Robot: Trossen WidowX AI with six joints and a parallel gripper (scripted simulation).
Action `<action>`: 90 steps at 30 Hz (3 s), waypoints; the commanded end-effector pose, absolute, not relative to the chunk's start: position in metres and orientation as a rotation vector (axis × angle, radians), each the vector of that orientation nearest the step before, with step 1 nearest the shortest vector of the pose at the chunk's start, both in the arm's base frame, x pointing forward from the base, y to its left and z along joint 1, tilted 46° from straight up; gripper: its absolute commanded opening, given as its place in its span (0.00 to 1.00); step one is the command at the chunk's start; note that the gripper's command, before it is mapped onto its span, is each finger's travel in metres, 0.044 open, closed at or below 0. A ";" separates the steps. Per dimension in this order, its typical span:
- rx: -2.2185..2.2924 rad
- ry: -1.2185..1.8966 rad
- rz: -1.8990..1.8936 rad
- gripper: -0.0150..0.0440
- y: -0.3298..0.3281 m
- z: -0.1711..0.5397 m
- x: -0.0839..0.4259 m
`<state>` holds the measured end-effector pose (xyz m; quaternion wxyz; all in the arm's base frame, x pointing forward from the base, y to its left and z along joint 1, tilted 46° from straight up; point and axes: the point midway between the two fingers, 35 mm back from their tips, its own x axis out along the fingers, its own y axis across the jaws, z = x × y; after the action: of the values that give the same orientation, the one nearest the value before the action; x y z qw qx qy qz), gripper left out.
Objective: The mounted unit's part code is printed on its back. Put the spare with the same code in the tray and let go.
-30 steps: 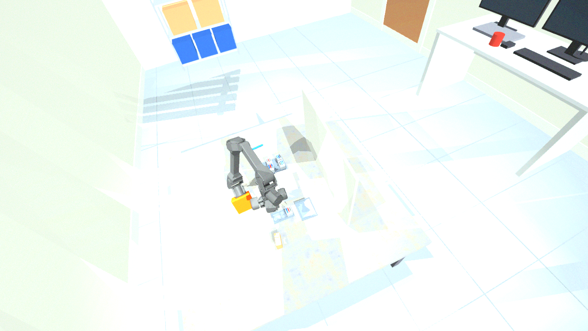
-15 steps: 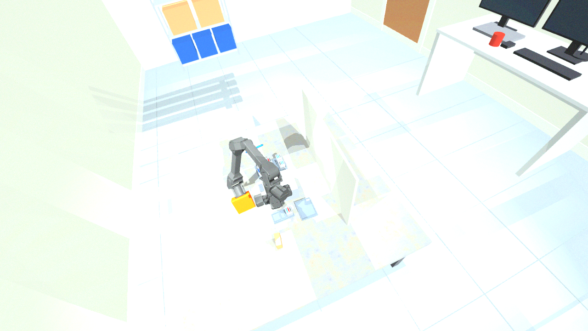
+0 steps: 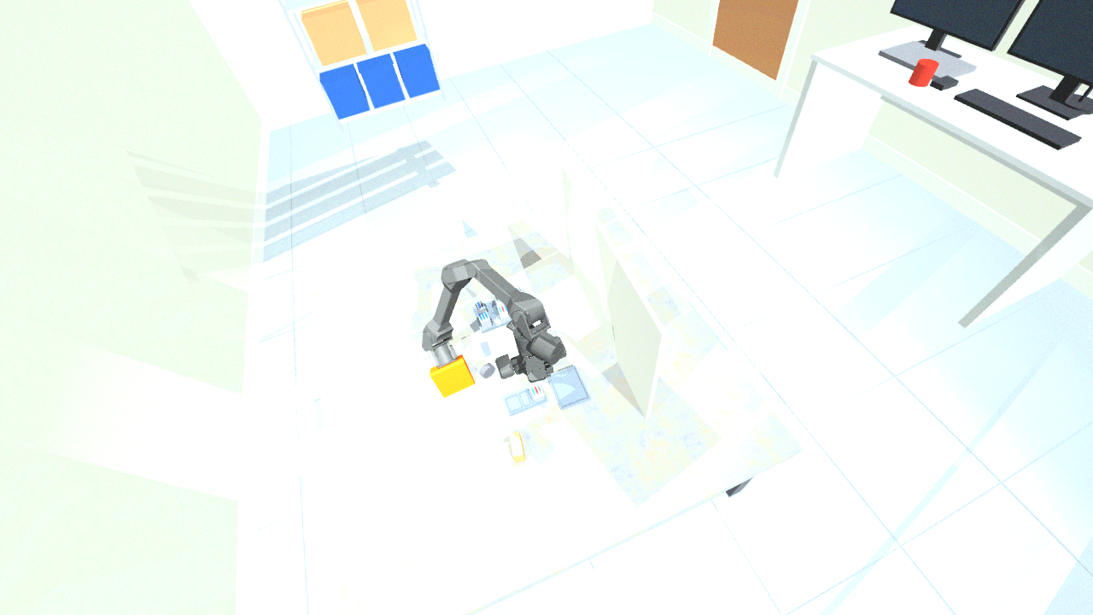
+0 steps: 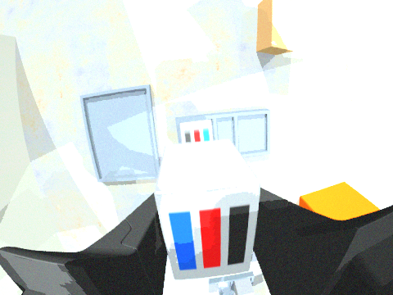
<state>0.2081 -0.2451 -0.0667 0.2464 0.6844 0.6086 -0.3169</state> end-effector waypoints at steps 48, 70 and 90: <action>1.901 1.666 -0.852 0.25 -0.235 -0.085 0.310; 1.901 1.665 -0.852 0.25 -0.224 -0.099 0.314; 1.901 1.665 -0.852 0.25 -0.213 -0.112 0.317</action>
<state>0.3160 -0.2145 -0.1099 0.2373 0.6909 0.6084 -0.3101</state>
